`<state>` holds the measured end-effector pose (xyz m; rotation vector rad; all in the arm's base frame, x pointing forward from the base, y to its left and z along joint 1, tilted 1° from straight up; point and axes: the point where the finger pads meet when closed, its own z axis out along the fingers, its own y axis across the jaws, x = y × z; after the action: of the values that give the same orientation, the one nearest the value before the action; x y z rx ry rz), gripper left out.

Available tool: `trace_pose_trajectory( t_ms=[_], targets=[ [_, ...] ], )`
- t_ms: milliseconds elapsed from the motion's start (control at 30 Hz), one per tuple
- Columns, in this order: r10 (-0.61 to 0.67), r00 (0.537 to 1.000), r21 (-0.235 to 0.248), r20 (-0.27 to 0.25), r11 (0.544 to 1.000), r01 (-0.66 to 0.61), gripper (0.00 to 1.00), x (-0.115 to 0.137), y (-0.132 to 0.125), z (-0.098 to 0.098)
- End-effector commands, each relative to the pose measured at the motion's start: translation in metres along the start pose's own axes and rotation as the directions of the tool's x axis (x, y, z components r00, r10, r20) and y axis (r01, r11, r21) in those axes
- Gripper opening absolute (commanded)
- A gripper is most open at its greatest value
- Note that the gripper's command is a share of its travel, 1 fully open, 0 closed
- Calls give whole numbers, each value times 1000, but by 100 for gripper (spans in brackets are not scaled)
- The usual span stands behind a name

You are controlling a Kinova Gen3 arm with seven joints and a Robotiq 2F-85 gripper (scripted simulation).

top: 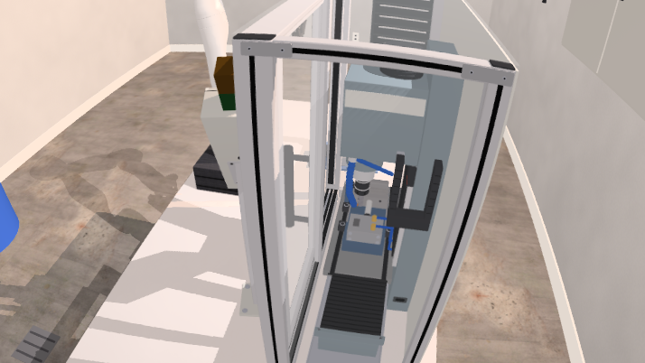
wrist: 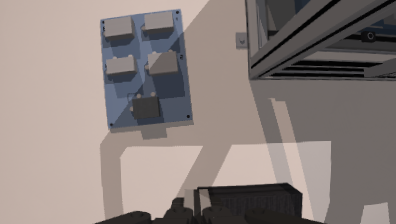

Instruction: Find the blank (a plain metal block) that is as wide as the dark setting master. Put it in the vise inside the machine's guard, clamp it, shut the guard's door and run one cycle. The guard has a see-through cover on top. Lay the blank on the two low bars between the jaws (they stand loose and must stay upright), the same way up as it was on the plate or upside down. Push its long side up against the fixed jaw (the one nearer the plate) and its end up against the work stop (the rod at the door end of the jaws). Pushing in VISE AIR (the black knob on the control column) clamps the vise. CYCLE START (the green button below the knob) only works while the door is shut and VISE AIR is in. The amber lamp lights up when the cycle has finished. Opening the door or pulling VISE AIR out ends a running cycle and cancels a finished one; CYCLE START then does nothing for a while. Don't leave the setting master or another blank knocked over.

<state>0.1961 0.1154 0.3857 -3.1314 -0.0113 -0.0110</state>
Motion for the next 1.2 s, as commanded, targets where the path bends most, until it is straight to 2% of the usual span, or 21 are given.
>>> trace_pose_trajectory(
  t_ms=[0,133,300,700,867,1167],
  targets=[
    [1,1000,-2,-1,1000,-1,10,1,0,0],
    [1,1000,-2,-1,1000,-1,10,1,0,0],
    [1,1000,-2,-1,1000,-1,10,1,-58,17],
    [1,1000,-2,-1,1000,-1,10,1,-58,17],
    [1,1000,-2,-1,1000,-1,10,1,-116,34],
    [1,1000,-2,-1,1000,-1,10,1,-116,34]
  ],
)
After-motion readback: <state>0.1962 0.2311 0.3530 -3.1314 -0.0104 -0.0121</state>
